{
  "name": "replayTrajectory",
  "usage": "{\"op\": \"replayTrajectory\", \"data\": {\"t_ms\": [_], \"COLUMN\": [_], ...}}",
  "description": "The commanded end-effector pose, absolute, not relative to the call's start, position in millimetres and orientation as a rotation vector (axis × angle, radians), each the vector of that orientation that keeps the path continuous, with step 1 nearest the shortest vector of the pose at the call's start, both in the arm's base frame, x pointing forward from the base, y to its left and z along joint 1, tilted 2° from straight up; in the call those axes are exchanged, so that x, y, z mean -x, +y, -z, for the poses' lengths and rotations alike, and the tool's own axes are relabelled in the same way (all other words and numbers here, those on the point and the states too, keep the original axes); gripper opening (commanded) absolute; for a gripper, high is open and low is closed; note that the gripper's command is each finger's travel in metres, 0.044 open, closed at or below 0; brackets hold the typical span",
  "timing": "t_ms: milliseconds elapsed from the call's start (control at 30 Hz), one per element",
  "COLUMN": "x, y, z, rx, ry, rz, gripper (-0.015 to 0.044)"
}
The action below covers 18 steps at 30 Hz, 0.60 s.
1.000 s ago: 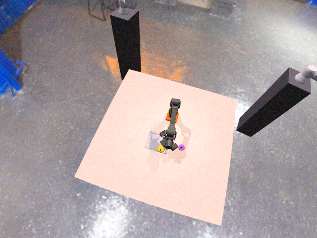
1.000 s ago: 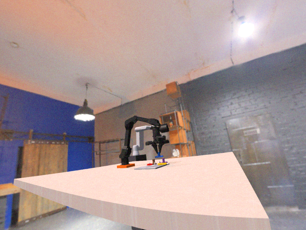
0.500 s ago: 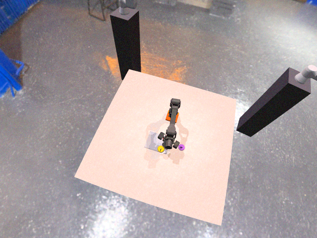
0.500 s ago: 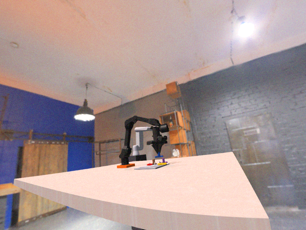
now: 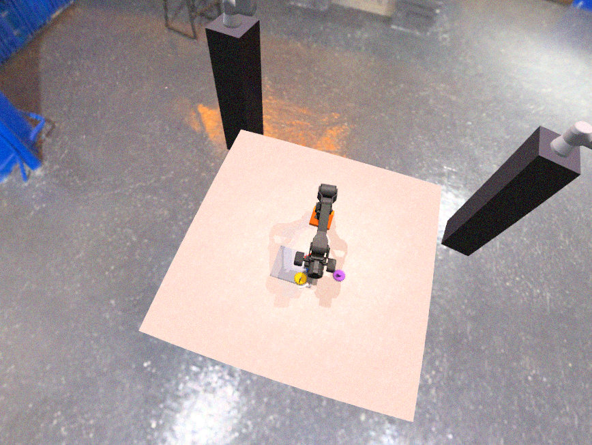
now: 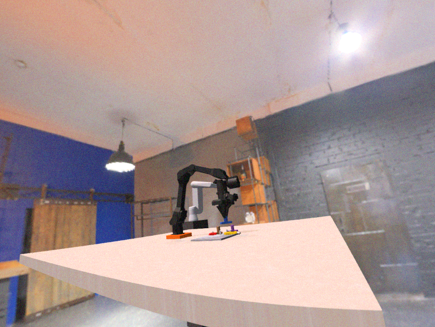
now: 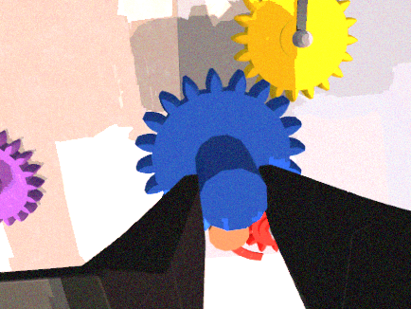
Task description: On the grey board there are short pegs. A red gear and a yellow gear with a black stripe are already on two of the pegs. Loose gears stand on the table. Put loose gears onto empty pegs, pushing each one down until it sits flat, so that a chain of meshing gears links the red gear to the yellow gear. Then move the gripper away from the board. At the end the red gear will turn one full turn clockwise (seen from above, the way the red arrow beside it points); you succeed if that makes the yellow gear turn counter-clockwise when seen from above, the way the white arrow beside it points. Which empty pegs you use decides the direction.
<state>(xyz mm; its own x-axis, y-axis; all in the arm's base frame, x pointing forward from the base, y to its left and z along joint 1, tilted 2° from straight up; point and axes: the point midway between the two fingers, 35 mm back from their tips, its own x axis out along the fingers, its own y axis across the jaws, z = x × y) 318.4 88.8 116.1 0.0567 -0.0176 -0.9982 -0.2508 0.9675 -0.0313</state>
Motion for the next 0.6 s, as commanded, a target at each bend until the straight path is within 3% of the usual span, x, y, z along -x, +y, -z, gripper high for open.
{"op": "replayTrajectory", "data": {"t_ms": [0, 567], "x": [-318, -319], "y": [89, 88], "z": [-116, -99], "rx": [0.234, 0.339], "ry": [1.507, 1.496], "rz": [-0.195, -0.295], "gripper": [0.0000, 0.0000]}}
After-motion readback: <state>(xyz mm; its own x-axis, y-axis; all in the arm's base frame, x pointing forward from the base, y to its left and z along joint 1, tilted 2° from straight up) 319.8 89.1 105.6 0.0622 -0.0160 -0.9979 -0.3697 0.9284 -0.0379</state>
